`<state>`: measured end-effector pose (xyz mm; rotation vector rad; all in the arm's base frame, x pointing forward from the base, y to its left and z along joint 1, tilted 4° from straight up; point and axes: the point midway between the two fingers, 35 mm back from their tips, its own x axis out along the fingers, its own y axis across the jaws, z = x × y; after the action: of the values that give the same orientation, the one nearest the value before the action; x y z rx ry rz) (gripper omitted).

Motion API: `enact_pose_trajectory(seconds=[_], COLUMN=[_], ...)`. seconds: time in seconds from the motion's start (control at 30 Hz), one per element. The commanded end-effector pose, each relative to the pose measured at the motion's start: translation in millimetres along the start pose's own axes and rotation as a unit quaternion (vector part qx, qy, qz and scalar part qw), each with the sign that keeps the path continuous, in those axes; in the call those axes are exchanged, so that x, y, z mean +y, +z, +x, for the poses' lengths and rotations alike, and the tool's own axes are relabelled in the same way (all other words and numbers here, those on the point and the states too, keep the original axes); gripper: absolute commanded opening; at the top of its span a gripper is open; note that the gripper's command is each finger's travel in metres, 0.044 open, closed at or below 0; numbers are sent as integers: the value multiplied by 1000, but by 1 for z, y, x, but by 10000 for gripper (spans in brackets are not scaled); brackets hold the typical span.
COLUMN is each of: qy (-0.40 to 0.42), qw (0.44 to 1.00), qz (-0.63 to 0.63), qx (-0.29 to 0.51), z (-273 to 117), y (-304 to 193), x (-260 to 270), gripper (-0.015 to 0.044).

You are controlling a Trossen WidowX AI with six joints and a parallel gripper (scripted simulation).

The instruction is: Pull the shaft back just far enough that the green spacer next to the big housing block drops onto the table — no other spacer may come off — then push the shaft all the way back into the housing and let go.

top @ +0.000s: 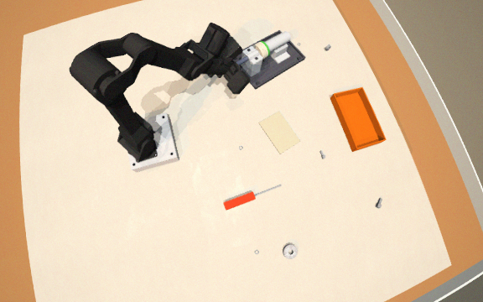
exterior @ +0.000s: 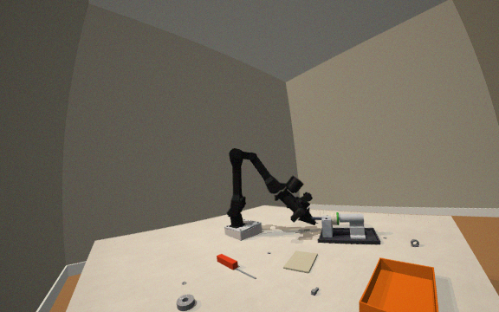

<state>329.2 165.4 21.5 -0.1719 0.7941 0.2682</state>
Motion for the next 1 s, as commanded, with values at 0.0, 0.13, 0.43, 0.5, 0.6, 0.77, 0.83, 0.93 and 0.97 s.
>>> enact_pose_trajectory(seconds=[0.0,0.13,0.43,0.5,0.6,0.77,0.83,0.93,0.97], qy=[-2,-2,-2,-2,-2,-2,-2,-2,-2], qw=[1000,1000,1000,1000,1000,1000,1000,1000,1000], qz=[2,2,2,2,2,2,2,2,2], qx=[0,0,0,0,0,0,0,0,0], z=[-1,-1,-2,-2,-2,-2,-2,-3,-3], y=[-1,-1,-2,-2,-2,-2,-2,-3,-3], x=[-1,0,0,0,0,0,0,0,0], gripper=[0,0,0,0,0,0,0,0,0])
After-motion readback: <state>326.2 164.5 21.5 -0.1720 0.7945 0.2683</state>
